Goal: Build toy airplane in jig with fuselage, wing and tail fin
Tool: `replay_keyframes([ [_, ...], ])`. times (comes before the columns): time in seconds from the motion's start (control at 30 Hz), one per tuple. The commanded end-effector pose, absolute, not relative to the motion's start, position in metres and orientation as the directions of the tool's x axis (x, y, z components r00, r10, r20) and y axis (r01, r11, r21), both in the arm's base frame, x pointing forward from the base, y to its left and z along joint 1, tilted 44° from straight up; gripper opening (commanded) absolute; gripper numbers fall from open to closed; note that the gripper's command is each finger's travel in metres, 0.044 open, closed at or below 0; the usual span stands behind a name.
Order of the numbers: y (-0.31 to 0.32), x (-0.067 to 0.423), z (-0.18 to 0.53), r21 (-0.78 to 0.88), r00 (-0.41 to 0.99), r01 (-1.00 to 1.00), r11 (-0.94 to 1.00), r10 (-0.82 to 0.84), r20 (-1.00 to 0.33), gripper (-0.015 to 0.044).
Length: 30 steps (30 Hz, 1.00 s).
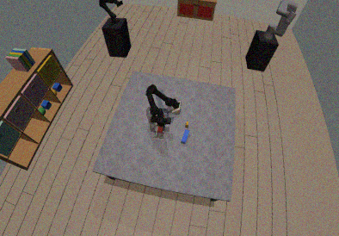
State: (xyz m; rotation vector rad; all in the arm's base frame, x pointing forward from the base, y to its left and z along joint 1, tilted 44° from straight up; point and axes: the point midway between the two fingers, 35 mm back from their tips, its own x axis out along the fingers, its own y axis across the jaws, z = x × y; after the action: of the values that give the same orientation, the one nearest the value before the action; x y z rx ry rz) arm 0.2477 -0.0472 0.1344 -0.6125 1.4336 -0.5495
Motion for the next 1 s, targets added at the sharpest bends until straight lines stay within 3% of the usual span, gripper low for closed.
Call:
replay_keyframes([
  [0.0, -0.0601, 0.2421, 0.1381, -0.690, 0.064, -0.014, 0.723, -0.688, -0.723, 0.0000],
  [0.07, -0.0620, 0.2412, 0.1387, -0.691, 0.064, -0.014, 0.722, -0.689, -0.722, 0.0000],
  [0.33, -0.0621, 0.2413, 0.1387, -0.691, 0.064, -0.014, 0.722, -0.689, -0.722, 0.0196],
  [0.97, -0.0648, 0.2418, 0.1358, -0.691, 0.064, -0.014, 0.723, -0.689, -0.722, 0.0196],
])
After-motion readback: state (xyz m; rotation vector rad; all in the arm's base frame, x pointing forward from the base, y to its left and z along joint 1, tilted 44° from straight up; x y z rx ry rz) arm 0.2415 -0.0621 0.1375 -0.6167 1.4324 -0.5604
